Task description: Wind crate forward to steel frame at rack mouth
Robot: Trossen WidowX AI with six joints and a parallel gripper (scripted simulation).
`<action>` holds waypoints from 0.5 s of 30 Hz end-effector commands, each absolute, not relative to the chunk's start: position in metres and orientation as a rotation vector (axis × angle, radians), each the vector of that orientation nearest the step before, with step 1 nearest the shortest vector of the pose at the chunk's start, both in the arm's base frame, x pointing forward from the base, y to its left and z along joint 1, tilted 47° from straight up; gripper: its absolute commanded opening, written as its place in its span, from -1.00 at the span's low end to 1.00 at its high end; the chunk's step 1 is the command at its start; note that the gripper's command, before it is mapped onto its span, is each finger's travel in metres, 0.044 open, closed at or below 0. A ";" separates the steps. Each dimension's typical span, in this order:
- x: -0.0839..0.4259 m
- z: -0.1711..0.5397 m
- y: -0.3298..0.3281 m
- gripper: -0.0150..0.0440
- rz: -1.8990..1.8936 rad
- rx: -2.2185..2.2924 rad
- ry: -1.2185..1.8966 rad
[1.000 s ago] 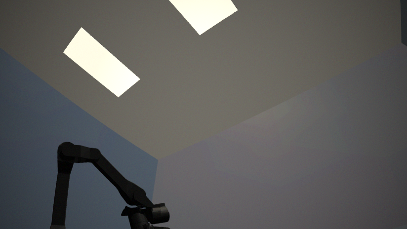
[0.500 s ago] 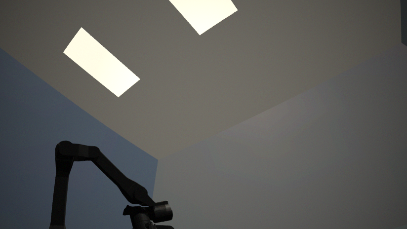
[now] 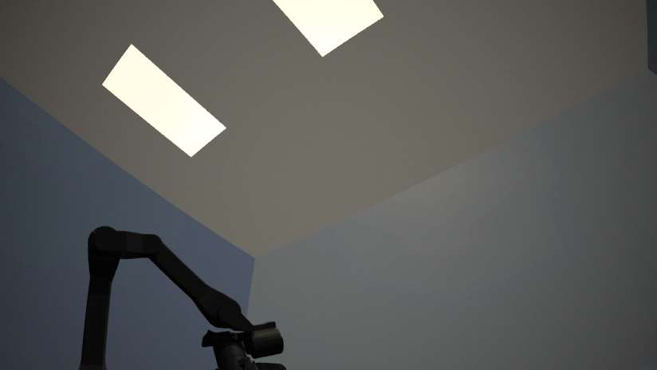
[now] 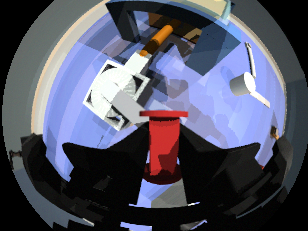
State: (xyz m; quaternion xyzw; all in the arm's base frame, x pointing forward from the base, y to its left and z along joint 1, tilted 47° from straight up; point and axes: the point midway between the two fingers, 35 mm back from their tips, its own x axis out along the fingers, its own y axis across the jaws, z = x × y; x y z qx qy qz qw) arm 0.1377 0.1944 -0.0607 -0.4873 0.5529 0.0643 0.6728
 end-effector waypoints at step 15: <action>0.170 -0.064 0.198 -0.49 0.120 -1.086 1.219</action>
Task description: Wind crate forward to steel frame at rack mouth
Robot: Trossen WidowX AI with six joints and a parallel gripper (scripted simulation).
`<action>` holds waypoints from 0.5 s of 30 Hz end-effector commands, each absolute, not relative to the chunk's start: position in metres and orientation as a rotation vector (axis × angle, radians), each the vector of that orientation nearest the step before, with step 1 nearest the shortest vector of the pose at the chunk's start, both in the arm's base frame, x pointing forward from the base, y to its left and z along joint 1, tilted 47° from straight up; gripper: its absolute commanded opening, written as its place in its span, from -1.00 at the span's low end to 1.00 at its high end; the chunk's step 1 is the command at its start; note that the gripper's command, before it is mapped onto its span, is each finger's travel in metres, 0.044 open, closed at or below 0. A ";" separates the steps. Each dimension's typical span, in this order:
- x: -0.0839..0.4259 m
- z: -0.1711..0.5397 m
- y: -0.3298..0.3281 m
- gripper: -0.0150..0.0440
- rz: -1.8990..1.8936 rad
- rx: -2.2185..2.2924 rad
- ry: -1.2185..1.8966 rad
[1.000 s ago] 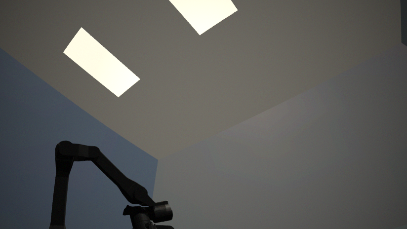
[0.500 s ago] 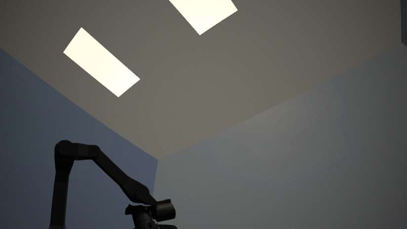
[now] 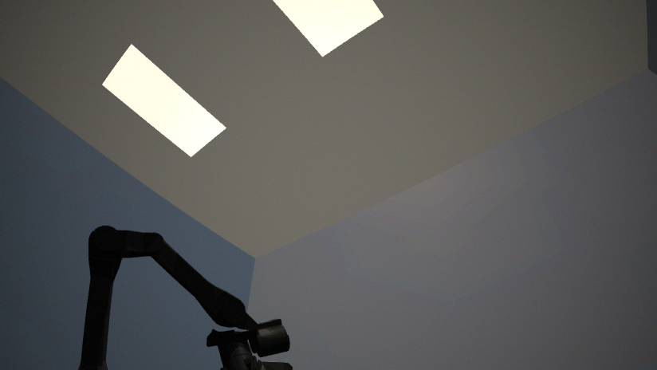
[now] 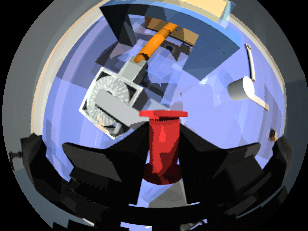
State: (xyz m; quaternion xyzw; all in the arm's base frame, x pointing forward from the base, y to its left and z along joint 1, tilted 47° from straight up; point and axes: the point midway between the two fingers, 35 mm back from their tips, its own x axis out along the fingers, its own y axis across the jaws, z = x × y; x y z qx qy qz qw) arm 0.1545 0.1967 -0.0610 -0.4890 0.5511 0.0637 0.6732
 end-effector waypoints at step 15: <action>0.185 -0.068 0.204 -0.49 0.120 -1.086 1.218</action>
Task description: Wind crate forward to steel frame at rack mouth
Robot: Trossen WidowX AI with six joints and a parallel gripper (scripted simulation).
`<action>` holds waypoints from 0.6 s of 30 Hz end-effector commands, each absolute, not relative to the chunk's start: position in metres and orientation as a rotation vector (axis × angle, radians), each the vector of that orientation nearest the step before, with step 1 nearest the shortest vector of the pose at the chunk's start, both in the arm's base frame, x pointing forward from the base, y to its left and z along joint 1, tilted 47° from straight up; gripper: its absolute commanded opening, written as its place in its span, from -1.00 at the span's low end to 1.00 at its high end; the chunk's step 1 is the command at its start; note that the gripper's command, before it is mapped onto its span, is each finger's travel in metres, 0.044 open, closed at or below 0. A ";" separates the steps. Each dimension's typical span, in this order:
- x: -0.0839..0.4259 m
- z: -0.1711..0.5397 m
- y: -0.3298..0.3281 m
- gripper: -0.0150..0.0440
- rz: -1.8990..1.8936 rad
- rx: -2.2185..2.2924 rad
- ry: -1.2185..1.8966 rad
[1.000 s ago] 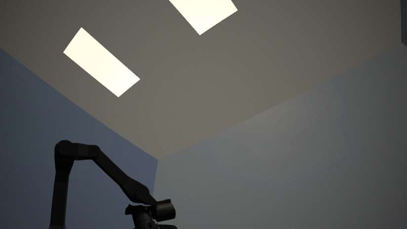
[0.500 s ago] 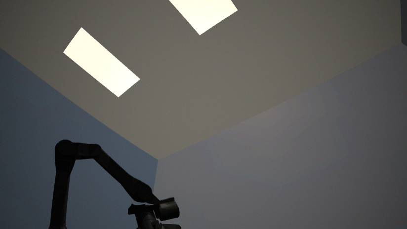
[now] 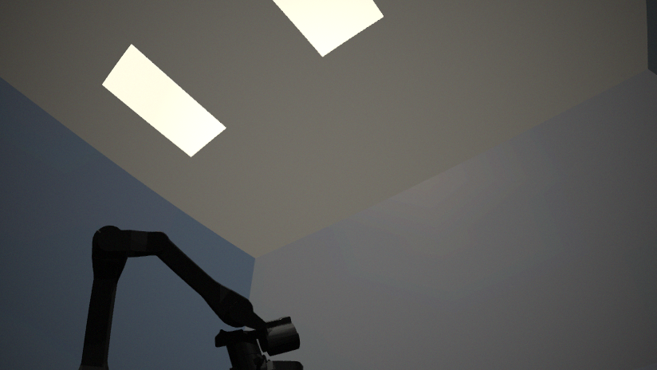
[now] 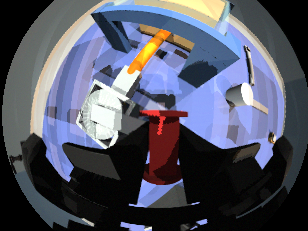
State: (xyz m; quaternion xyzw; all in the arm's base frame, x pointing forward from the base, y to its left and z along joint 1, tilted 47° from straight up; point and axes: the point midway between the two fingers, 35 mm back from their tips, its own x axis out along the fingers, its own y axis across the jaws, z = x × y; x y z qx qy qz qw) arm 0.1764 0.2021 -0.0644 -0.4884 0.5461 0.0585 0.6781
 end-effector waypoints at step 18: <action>0.203 -0.075 0.213 -0.49 0.119 -1.085 1.216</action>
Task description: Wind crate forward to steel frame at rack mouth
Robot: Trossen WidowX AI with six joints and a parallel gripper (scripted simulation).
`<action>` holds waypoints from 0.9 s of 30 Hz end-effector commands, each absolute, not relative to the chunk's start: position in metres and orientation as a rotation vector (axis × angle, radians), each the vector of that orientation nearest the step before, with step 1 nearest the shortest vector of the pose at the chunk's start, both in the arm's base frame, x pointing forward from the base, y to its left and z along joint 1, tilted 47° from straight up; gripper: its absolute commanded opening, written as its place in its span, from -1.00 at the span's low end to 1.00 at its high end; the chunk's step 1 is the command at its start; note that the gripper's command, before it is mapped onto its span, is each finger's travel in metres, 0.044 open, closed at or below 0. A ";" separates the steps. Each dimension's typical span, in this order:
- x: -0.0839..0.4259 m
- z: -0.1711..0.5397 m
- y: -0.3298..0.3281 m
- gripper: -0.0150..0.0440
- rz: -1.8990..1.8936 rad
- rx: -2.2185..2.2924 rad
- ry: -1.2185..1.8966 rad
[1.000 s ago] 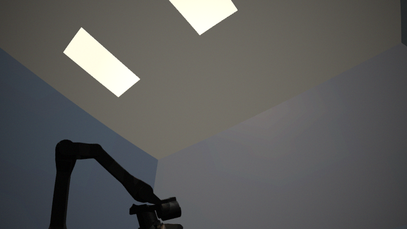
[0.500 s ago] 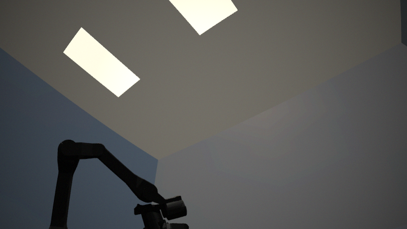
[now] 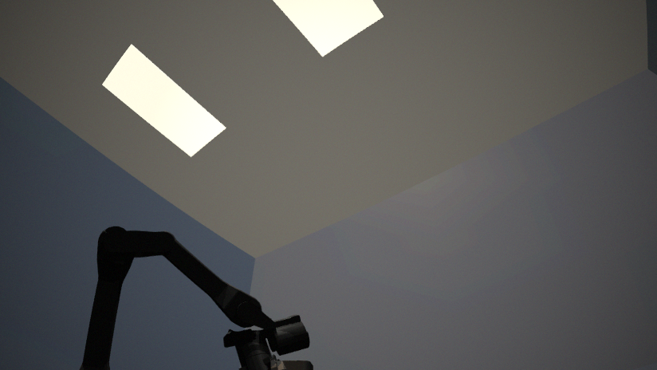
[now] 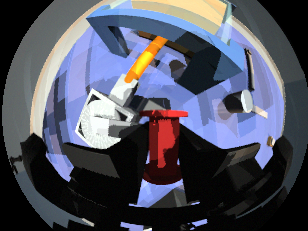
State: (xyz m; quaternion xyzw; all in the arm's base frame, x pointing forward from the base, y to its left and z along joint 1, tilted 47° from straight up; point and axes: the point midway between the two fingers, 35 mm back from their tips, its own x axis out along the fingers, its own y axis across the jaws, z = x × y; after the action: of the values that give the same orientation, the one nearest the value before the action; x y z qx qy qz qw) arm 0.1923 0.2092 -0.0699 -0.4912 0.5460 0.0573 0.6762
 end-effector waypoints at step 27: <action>0.223 -0.091 0.231 -0.49 0.119 -1.084 1.214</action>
State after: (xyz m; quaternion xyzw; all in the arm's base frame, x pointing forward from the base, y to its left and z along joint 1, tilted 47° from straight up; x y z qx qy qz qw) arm 0.2177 0.2270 -0.0851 -0.4908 0.5410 0.0533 0.6809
